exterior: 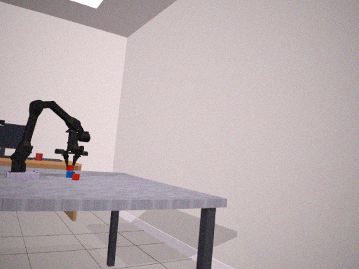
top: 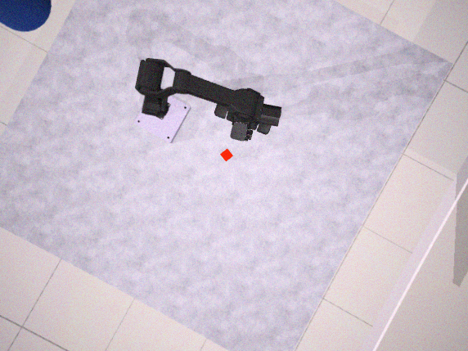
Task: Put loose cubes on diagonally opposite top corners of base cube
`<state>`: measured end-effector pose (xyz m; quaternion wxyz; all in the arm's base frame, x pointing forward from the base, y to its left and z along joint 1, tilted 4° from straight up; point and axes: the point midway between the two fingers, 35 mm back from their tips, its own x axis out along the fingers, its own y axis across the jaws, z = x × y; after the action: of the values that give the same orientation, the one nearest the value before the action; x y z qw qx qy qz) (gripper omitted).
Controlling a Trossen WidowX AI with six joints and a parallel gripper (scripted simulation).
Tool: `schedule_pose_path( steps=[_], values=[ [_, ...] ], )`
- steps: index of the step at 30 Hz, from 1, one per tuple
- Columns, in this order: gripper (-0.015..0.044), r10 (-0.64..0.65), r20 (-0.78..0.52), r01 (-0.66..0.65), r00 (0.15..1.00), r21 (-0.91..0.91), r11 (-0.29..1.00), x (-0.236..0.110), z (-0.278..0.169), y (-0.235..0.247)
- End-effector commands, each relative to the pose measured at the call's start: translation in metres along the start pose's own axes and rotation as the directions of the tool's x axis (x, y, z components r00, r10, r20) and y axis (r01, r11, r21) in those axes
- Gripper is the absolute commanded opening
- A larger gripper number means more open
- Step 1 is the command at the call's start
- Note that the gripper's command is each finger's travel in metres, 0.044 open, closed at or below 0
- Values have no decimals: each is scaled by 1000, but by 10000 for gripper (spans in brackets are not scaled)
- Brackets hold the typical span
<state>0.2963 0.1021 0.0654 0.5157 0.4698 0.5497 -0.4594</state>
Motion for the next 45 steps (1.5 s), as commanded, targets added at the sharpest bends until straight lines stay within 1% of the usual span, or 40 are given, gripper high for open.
schedule_pose_path(
  steps=[1,15,19,24,28,45],
  values=[
    [105,-3,-4,3,1000,-2,1000,2,-1,0],
    [105,-3,-4,3,1000,-2,1000,2,-1,0],
    [205,-3,-4,3,1000,-2,1000,2,-1,0],
    [205,-3,-4,3,1000,-2,1000,2,-1,0],
    [205,-1,0,1,1000,0,1000,-8,0,0],
    [205,-1,0,1,1000,0,1000,-25,0,0]
  ],
)
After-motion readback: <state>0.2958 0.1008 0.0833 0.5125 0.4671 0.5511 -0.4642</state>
